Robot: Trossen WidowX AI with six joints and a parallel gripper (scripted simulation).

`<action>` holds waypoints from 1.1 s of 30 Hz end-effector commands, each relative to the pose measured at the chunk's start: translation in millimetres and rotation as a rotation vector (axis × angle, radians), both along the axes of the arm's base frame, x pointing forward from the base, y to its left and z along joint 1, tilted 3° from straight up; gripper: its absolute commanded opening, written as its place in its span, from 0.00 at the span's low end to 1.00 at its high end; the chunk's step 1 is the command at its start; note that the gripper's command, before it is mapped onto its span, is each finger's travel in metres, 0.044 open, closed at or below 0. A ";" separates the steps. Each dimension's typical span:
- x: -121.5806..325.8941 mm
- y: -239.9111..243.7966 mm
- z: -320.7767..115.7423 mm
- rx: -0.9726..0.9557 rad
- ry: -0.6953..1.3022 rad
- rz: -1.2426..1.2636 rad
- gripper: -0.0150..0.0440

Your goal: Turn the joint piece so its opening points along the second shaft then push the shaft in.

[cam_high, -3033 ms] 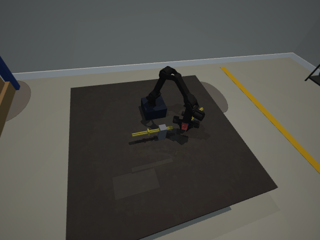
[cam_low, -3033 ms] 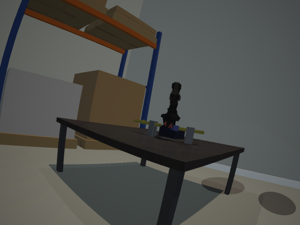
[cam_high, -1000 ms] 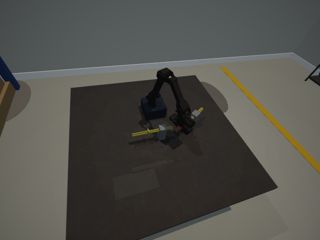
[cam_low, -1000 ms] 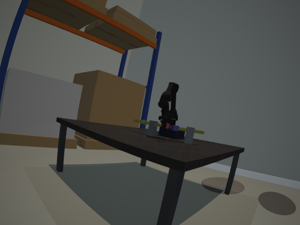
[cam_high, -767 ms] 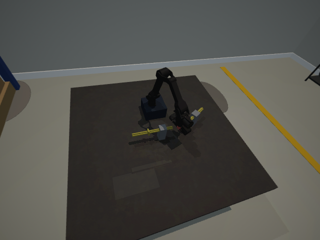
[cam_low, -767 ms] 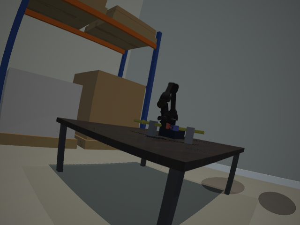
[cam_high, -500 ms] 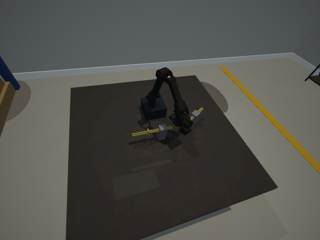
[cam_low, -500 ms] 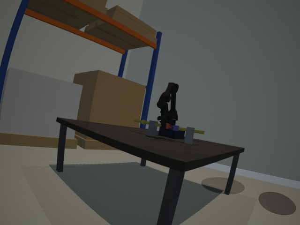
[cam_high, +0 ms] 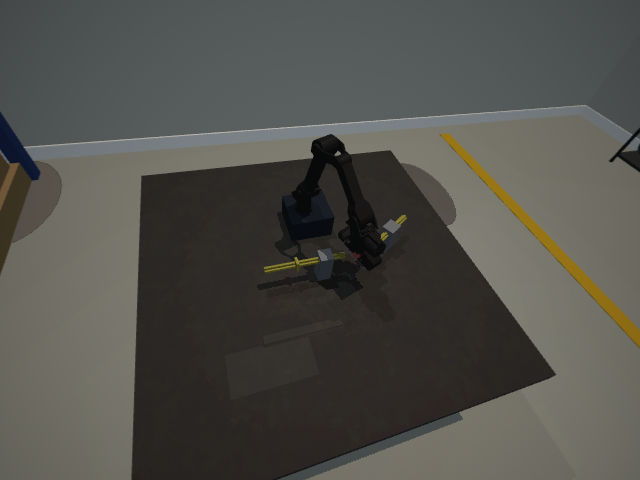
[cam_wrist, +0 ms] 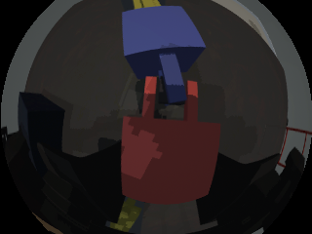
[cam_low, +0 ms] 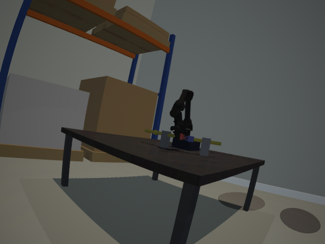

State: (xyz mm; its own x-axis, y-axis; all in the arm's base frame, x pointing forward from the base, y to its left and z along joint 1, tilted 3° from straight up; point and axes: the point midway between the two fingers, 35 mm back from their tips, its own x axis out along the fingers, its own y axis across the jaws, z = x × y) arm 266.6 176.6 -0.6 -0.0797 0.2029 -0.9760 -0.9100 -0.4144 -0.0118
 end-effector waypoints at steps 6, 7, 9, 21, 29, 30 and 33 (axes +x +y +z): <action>0.0 0.0 0.0 0.000 0.000 0.000 0.25; 0.0 0.0 0.0 0.000 0.000 0.000 0.25; 0.0 0.0 0.0 0.000 0.000 0.000 0.25; 0.0 0.0 0.0 0.000 0.000 0.000 0.64; 0.0 0.0 0.0 0.000 0.000 0.000 0.99; 0.0 0.0 0.0 0.000 0.000 0.000 1.00; 0.0 0.0 0.0 0.000 0.000 0.000 1.00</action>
